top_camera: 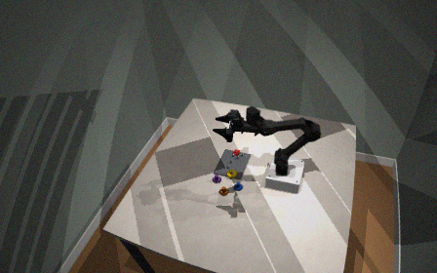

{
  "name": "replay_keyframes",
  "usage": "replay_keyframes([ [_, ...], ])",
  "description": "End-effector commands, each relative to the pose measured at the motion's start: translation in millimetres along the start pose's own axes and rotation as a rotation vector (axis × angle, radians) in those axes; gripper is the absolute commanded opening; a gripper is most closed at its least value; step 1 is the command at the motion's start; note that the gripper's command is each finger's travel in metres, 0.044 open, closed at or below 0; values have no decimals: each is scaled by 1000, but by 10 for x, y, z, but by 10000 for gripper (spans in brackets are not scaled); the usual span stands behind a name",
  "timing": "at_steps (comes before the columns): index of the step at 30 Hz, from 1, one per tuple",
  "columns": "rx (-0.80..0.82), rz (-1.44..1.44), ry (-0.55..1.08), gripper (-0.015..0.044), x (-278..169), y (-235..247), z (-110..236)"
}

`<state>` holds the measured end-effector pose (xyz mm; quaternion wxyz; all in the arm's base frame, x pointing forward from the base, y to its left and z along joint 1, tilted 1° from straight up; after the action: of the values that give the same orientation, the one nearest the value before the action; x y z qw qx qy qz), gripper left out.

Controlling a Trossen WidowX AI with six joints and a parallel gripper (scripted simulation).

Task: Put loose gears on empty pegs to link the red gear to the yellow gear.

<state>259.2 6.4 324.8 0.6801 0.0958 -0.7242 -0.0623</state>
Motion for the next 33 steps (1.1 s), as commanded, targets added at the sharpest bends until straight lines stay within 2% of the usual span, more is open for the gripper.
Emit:
replay_keyframes([
  [1, -3, -11, 11, 426, -13, -3, -17],
  [5, -77, -219, 232, 440, -305, -60, -327],
  [9, -227, -458, 477, 440, -709, -134, -619],
  [18, -779, -887, 894, 440, -1689, -300, -940],
  [25, -1303, -1046, 1031, 440, -2332, -392, -966],
  [27, -1363, -1054, 1036, 440, -2399, -395, -980],
  [33, -1371, -1055, 1036, 440, -2409, -391, -998],
])
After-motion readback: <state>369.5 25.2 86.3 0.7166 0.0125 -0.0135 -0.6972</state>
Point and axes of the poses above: the point midway between the two fingers, 35 mm back from their tips, its own z axis back along the fingers, its own y axis across the jaws, x = y × z, the point moved 6 cm from there along z, back along the fingers, and after that the axes turned 14 degrees about -z, right-handed, at the moved point
